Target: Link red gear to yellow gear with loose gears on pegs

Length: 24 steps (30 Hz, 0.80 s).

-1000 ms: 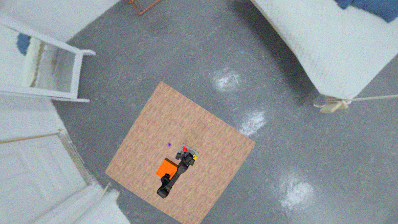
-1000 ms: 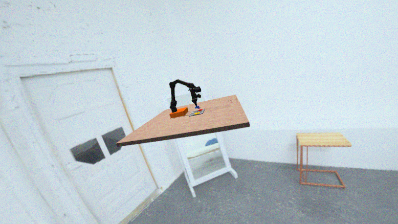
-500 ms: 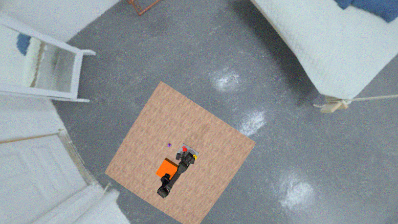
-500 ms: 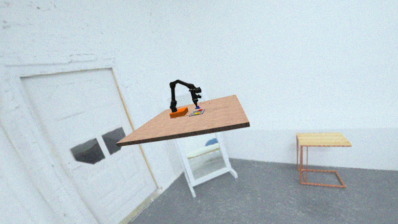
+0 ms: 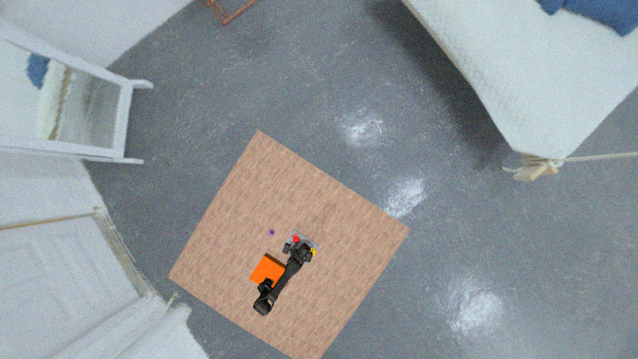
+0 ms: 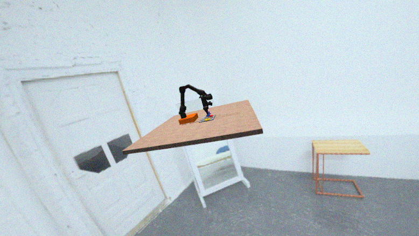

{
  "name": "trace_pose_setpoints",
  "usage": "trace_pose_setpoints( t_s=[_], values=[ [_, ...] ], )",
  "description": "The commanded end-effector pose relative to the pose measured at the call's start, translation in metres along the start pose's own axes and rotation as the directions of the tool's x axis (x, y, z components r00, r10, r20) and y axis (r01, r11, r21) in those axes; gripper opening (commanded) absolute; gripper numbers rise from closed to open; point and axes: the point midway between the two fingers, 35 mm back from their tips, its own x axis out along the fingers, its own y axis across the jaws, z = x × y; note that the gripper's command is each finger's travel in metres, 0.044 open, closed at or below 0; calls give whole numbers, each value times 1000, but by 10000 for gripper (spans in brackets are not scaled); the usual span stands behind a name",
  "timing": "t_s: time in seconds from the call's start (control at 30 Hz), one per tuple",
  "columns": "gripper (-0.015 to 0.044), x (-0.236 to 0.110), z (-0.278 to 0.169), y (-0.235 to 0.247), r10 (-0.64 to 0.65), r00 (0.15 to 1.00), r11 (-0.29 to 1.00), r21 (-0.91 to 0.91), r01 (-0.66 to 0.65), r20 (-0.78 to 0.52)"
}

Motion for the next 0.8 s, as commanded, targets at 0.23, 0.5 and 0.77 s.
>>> trace_pose_setpoints(
  t_s=[0.23,0.5,0.77],
  values=[
    [0,15,-4,0,0,1000,980,199,2,-12],
    [0,14,-3,0,0,1000,986,168,2,-12],
    [0,16,-3,1,0,1000,1000,-17,-1,-12]
  ],
)
